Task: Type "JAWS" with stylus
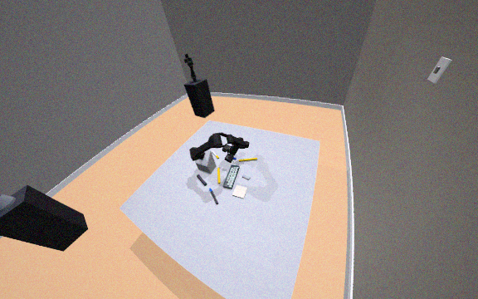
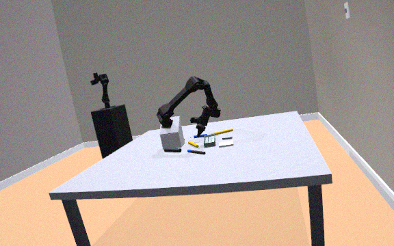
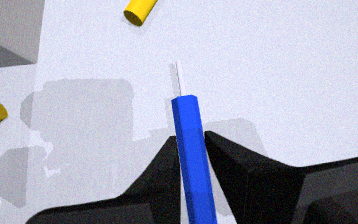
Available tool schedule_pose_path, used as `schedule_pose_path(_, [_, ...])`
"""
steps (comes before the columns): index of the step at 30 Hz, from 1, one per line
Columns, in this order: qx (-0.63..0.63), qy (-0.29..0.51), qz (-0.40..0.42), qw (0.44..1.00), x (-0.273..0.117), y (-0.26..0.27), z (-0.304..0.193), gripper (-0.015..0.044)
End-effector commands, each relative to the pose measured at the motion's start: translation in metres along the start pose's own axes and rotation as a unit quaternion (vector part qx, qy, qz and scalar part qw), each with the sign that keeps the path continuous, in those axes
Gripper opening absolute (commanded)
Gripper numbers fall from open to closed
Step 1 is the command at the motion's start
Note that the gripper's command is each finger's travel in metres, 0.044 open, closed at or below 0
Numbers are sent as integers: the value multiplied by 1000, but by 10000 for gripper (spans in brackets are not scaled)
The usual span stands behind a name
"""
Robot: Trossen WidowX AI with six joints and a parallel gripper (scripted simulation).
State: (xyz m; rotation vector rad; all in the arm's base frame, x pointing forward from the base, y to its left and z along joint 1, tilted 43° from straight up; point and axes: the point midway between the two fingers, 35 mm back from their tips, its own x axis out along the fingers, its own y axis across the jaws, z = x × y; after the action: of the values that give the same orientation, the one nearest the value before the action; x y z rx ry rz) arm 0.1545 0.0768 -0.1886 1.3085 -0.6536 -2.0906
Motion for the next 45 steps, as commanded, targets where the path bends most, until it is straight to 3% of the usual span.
schedule_pose_path(1, [0,0,-1,1000,0,0,0,0])
schedule_pose_path(9, [0,0,-1,1000,-3,-1,1,0])
schedule_pose_path(18, [-1,0,-1,1000,-43,-1,24,0])
schedule_pose_path(26, [7,1,-1,1000,-41,0,23,0])
schedule_pose_path(35, [188,-23,-47,981,-58,18,11,0])
schedule_pose_path(45, [392,-73,-97,912,-77,39,-3,0])
